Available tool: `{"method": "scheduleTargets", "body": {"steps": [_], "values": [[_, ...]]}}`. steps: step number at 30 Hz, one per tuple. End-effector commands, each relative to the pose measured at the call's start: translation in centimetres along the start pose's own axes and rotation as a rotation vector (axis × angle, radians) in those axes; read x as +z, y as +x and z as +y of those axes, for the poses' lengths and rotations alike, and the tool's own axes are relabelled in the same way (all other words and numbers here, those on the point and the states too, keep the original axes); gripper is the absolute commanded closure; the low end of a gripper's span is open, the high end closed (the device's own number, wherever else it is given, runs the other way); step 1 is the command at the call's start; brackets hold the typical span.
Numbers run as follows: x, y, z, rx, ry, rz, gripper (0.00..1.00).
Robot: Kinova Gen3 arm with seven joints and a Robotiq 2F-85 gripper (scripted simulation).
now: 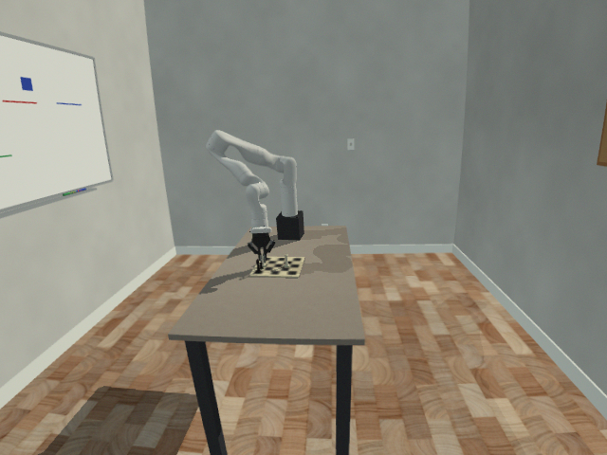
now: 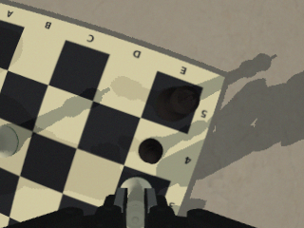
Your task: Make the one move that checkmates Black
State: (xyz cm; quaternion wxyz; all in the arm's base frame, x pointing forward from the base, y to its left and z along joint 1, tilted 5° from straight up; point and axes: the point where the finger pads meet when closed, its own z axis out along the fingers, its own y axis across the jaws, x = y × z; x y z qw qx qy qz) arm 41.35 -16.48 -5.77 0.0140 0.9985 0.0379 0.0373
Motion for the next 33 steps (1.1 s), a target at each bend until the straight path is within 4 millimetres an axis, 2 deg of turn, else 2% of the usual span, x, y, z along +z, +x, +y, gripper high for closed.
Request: {"method": "scheduleTargets", "body": {"steps": [1,5,10,12,21,25,33], "values": [[0.0,0.0,0.0,0.000,-0.001,0.001,1.00],[-0.2,0.0,0.0,0.000,-0.001,0.001,1.00],[-1.8,0.0,0.0,0.000,-0.001,0.001,1.00],[-1.8,0.0,0.0,0.000,-0.001,0.001,1.00],[-7.7,0.0,0.0,0.000,-0.001,0.001,1.00],[-9.5,0.0,0.0,0.000,-0.001,0.001,1.00],[-10.0,0.0,0.0,0.000,-0.001,0.001,1.00]]}}
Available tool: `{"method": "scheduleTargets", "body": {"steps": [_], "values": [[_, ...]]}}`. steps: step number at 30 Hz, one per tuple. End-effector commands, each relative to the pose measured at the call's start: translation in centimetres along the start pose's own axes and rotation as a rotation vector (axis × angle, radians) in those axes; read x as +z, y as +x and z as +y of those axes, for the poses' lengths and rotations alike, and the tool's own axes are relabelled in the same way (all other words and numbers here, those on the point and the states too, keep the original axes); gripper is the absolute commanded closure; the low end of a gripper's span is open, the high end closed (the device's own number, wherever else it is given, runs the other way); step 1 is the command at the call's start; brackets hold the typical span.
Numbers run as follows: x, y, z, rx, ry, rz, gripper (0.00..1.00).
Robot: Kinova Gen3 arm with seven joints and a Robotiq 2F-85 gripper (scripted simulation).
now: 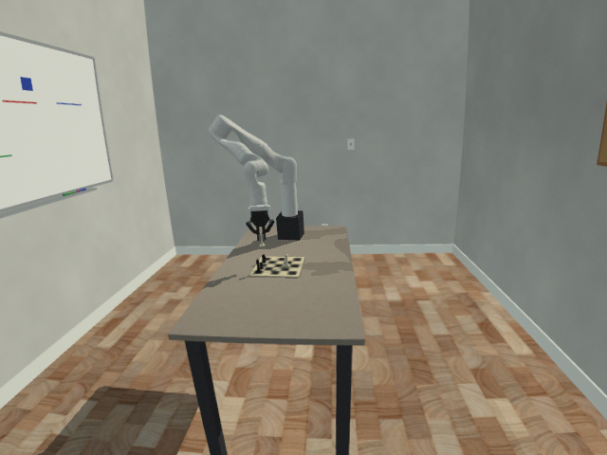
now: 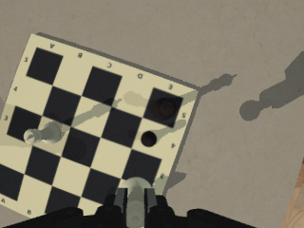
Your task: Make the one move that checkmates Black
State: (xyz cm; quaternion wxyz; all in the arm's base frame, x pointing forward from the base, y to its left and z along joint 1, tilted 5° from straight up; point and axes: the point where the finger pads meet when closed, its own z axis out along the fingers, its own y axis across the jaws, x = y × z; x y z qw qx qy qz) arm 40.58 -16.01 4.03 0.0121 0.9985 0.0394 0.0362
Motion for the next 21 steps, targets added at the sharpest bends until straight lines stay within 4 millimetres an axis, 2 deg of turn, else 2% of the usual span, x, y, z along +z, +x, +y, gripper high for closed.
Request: {"method": "scheduleTargets", "body": {"steps": [1,7,11,13,18,21], "values": [[-0.2,0.0,0.2,0.003,-0.005,0.003,1.00],[-0.2,0.2,0.2,0.007,-0.005,0.003,1.00],[-0.2,2.3,-0.6,0.079,-0.005,0.003,1.00],[-0.2,2.3,-0.6,0.079,-0.005,0.003,1.00],[-0.3,7.1,-3.1,0.243,-0.004,0.004,1.00],[-0.3,8.8,-4.2,0.305,-0.003,0.004,1.00]]}}
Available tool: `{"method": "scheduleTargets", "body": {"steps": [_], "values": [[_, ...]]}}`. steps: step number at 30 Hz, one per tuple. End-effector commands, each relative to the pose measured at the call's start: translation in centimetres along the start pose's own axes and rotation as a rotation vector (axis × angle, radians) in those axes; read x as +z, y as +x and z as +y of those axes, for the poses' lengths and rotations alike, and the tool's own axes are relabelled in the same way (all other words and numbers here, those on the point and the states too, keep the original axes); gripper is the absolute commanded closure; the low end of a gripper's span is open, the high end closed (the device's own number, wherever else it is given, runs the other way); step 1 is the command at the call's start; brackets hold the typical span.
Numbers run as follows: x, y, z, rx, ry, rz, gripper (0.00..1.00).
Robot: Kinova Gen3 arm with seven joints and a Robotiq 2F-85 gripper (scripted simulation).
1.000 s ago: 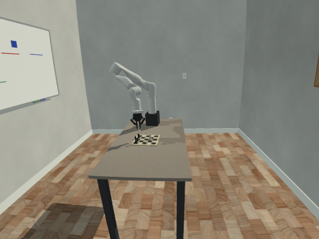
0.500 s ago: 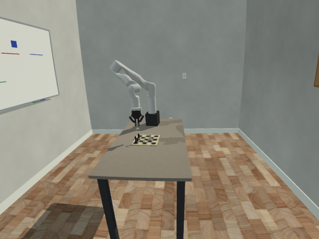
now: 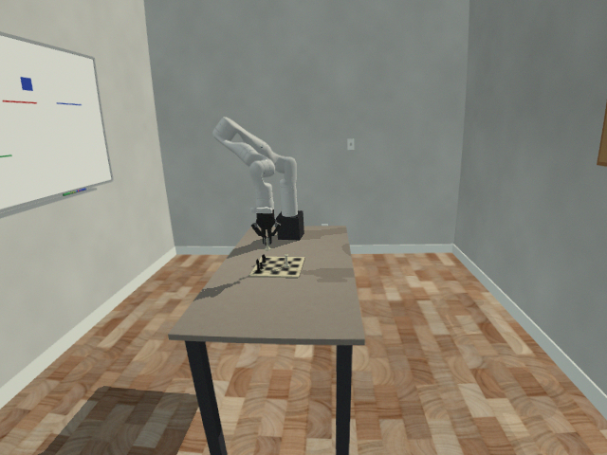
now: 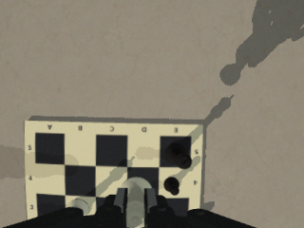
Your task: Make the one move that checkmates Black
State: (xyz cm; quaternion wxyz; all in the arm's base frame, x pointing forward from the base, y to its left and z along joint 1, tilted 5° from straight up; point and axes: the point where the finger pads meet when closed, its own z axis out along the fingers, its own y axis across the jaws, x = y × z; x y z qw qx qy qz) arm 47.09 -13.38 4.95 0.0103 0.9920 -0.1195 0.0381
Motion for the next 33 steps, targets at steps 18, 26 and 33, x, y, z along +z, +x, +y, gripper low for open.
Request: {"method": "scheduleTargets", "body": {"steps": [18,26,33], "values": [[0.3,1.6,-3.0,0.000,0.005,0.002,1.00],[1.4,1.6,-3.0,0.001,0.005,0.002,1.00],[4.4,1.7,-3.0,0.001,0.005,0.002,1.00]]}}
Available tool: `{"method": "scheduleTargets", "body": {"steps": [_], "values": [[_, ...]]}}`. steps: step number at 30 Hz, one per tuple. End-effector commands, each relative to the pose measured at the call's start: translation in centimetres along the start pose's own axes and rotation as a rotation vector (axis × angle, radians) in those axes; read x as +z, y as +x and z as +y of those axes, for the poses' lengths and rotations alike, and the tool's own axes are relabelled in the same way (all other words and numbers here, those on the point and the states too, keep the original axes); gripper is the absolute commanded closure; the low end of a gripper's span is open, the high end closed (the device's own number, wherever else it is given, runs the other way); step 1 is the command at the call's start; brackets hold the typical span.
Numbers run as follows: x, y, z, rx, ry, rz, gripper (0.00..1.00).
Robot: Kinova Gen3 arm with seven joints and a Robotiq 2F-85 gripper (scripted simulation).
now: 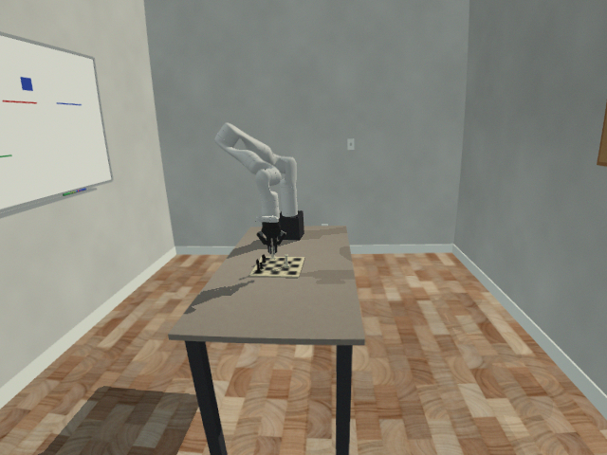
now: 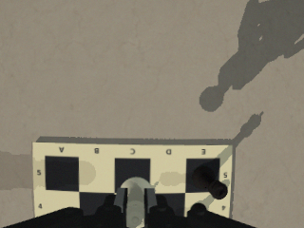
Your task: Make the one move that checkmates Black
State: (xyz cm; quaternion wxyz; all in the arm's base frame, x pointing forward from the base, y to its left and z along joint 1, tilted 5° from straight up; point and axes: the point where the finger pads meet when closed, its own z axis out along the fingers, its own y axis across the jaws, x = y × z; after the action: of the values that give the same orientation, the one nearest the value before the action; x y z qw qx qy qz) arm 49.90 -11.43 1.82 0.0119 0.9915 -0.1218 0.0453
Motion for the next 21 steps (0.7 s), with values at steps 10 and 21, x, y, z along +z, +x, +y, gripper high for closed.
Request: {"method": "scheduleTargets", "body": {"steps": [10,21], "values": [[4.8,-0.3,-0.4,-0.004,0.006,-0.012,1.00],[6.5,-0.3,-0.4,-0.004,0.006,-0.012,1.00]]}}
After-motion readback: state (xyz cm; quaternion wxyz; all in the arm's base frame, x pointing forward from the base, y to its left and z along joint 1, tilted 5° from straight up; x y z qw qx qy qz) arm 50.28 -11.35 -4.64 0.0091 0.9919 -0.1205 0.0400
